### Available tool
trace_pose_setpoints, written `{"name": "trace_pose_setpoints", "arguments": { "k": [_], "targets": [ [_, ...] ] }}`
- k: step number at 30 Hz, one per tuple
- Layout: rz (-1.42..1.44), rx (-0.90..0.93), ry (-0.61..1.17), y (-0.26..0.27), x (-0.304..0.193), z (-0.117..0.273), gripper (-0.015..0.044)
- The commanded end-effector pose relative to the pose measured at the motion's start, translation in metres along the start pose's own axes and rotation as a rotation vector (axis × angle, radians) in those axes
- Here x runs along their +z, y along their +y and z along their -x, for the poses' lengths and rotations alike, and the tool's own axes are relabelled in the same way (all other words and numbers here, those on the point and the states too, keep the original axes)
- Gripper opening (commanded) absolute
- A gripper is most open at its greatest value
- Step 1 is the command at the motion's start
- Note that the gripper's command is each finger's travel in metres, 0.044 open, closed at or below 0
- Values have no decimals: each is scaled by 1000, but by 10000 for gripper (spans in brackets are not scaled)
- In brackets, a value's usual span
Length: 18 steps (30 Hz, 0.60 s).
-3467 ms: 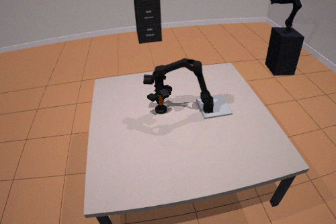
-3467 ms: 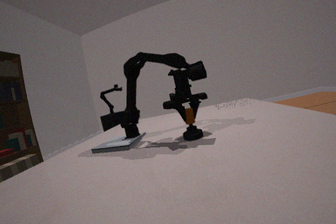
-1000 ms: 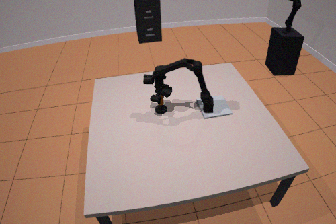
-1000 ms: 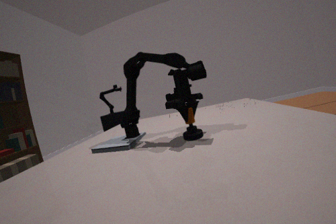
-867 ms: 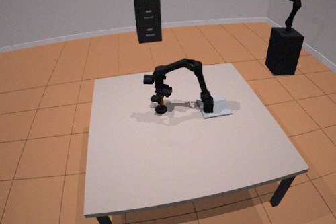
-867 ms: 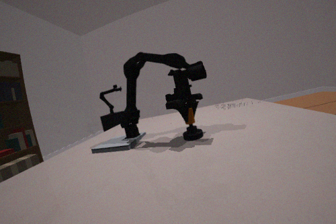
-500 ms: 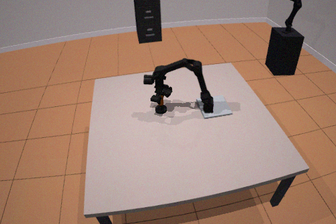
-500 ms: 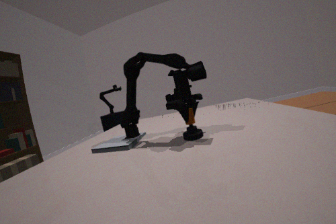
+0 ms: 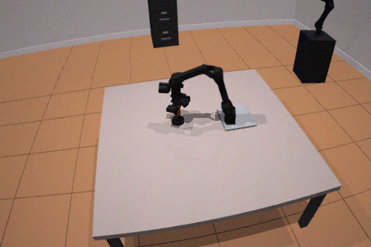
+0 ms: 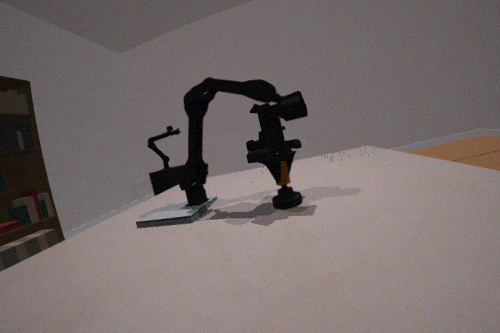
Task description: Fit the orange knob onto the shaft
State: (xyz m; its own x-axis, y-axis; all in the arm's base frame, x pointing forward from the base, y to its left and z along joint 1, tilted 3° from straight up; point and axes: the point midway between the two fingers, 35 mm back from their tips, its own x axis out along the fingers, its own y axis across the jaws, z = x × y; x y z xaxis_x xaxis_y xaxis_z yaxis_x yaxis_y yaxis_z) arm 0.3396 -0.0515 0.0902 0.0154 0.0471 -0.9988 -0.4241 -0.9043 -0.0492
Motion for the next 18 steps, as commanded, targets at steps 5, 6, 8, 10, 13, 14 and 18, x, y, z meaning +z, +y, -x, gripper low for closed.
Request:
{"name": "trace_pose_setpoints", "arguments": {
  "k": [5, 6, 8, 10, 13, 14, 18],
  "targets": [
    [3, 4, 2, 0, 0, 5, 0],
    [3, 4, 2, 0, -1, 5, 0],
    [-22, 4, 2, 0, -1, 5, 0],
    [-84, 3, 2, 0, -1, 5, 0],
    [-242, 3, 3, 0, -1, 5, 0],
    [-311, 3, 3, 0, -2, 5, 0],
    [-590, 3, 3, 0, -1, 3, 0]
  ]
}}
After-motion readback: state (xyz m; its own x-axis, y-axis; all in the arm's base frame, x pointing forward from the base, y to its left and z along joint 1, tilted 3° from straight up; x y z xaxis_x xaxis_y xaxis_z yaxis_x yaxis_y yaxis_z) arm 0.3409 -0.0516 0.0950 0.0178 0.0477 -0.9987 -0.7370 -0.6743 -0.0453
